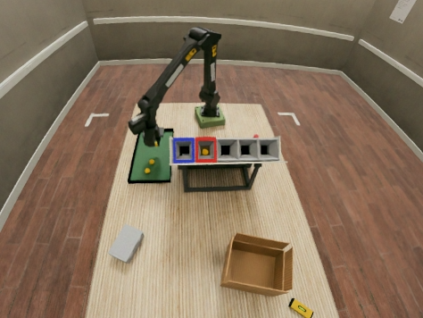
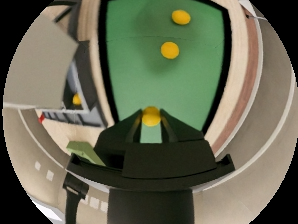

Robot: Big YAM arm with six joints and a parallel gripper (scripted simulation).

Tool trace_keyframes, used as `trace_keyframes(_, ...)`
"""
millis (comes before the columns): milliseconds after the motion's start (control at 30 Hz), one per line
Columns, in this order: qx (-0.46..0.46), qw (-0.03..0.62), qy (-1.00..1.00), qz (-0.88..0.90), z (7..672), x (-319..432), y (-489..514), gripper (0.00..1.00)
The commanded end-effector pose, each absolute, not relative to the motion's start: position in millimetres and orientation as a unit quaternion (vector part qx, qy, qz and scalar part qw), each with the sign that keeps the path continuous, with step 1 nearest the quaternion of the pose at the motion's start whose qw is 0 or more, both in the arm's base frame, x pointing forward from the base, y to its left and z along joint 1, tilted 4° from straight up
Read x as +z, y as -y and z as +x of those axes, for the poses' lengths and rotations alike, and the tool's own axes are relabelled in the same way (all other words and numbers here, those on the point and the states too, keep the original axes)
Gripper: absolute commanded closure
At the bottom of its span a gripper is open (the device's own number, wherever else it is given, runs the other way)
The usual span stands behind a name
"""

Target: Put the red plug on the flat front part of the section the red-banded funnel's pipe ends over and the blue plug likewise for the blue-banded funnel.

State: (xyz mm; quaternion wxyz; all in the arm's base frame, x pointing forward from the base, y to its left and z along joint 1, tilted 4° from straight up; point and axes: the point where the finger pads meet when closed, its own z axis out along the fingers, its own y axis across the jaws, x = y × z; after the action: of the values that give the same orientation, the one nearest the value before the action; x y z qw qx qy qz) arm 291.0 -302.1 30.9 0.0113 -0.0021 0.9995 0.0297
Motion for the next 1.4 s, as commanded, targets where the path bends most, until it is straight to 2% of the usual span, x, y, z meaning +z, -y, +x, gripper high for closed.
trace_keyframes(0,0.005,0.034,-0.999,-0.003,303,88,323,1.0)
trace_keyframes(133,0.005,0.034,-0.999,-0.003,300,125,323,1.0)
trace_keyframes(1367,0.002,0.037,-0.999,-0.006,301,127,325,1.0)
